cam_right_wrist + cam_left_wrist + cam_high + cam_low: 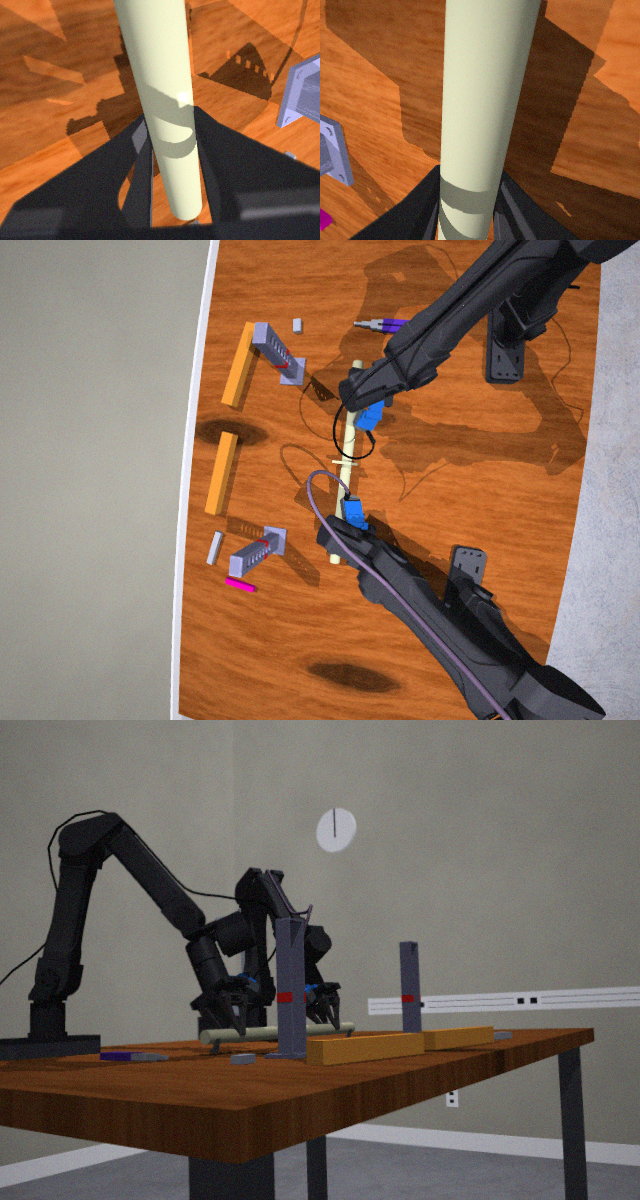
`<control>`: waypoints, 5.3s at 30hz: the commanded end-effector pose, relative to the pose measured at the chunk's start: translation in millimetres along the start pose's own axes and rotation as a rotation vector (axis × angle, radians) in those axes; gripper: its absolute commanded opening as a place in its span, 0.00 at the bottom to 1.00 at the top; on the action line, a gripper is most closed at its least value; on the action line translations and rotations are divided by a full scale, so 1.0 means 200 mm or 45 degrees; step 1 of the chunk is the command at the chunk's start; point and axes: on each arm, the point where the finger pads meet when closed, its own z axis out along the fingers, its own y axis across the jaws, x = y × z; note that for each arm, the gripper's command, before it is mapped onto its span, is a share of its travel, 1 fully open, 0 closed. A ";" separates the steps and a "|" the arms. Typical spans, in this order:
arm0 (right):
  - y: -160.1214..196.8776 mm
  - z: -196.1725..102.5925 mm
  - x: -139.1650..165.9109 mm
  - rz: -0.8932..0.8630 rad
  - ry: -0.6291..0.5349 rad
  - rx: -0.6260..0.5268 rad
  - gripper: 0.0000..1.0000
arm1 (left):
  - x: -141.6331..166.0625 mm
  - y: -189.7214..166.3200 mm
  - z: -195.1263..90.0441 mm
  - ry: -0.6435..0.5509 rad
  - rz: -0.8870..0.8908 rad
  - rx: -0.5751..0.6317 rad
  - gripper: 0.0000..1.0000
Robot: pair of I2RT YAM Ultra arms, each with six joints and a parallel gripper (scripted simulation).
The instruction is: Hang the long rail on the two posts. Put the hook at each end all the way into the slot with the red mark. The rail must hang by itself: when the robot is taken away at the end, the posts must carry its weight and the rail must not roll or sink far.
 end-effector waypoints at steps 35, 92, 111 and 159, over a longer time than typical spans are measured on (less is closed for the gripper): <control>-0.05 -0.19 -0.06 0.022 -0.040 0.087 1.00 | -0.05 0.05 -0.18 -0.030 -0.018 -0.094 1.00; 0.05 -0.20 0.00 -0.010 -0.029 -0.944 0.48 | 0.00 -0.05 -0.21 -0.028 0.025 0.910 0.48; 0.09 -0.11 -0.03 0.008 -0.028 -0.944 0.48 | -0.02 -0.08 -0.12 -0.026 0.020 0.917 0.48; 0.16 -0.05 0.00 0.009 -0.034 -0.940 0.18 | -0.01 -0.14 -0.04 -0.018 0.015 0.906 0.44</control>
